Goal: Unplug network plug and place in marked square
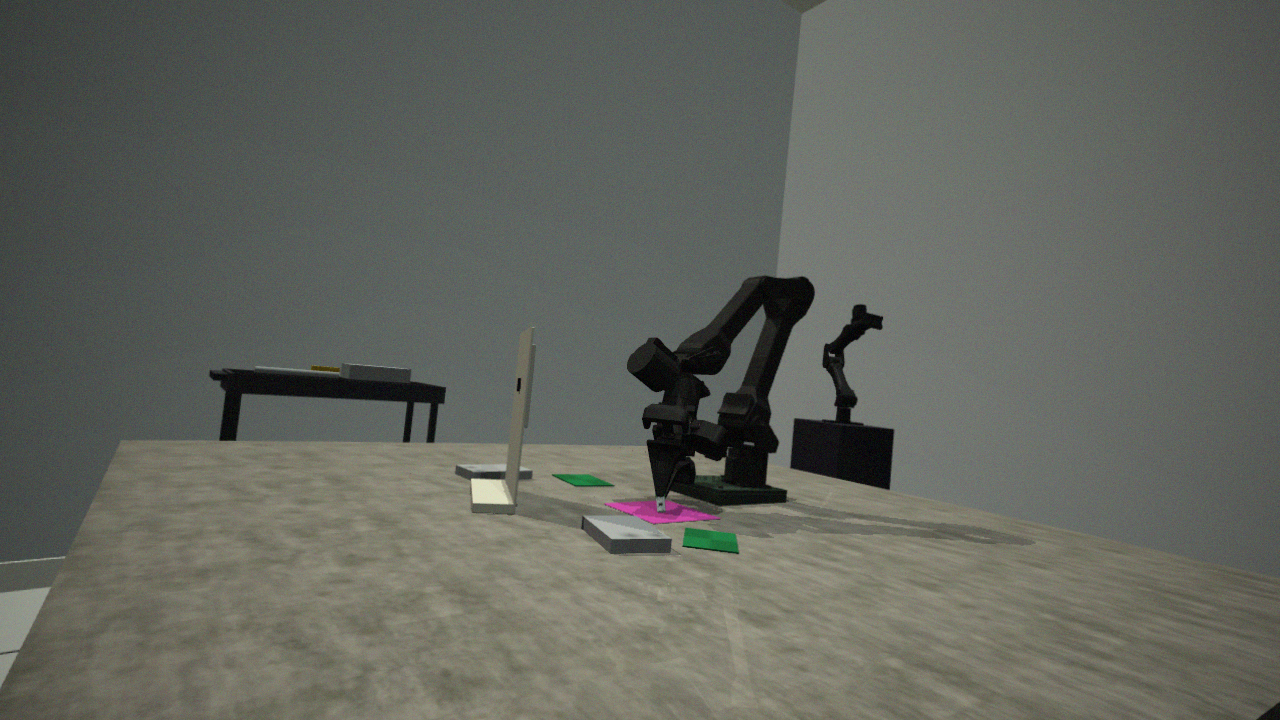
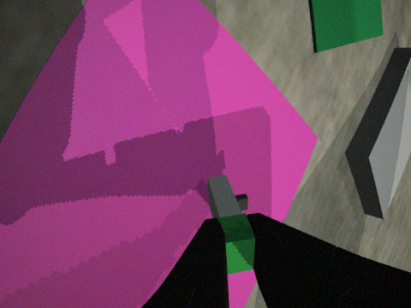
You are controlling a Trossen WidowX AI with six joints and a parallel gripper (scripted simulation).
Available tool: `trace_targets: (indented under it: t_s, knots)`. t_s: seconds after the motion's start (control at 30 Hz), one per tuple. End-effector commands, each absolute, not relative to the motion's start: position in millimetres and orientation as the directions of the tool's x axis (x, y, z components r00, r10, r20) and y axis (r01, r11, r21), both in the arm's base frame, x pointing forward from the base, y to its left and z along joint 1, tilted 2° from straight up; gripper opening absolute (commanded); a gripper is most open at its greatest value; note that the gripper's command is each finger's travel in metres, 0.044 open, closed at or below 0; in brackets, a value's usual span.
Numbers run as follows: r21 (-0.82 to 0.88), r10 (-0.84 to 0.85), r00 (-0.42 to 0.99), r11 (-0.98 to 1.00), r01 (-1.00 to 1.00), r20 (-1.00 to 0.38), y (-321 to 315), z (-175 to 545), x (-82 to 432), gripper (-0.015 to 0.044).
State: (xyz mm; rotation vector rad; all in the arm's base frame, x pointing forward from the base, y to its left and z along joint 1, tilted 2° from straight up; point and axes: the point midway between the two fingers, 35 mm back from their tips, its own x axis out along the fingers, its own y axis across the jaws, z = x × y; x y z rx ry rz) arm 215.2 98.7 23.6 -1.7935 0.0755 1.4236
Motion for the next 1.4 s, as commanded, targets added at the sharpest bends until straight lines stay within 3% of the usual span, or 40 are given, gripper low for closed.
trace_targets:
  t_s: [0.0, 0.17, 0.37, 1.37]
  knots:
    - [-0.554, 0.424, 0.357, -0.658, -0.510, -0.832, 99, 24, 215, 0.0000]
    - [-0.554, 0.424, 0.357, -0.658, -0.510, -0.832, 99, 24, 215, 0.0000]
    - [-0.554, 0.424, 0.357, -0.658, -0.510, -0.832, 99, 24, 215, 0.0156]
    - [-0.552, 0.425, 0.353, -0.660, -0.510, -0.833, 89, 45, 206, 0.0156]
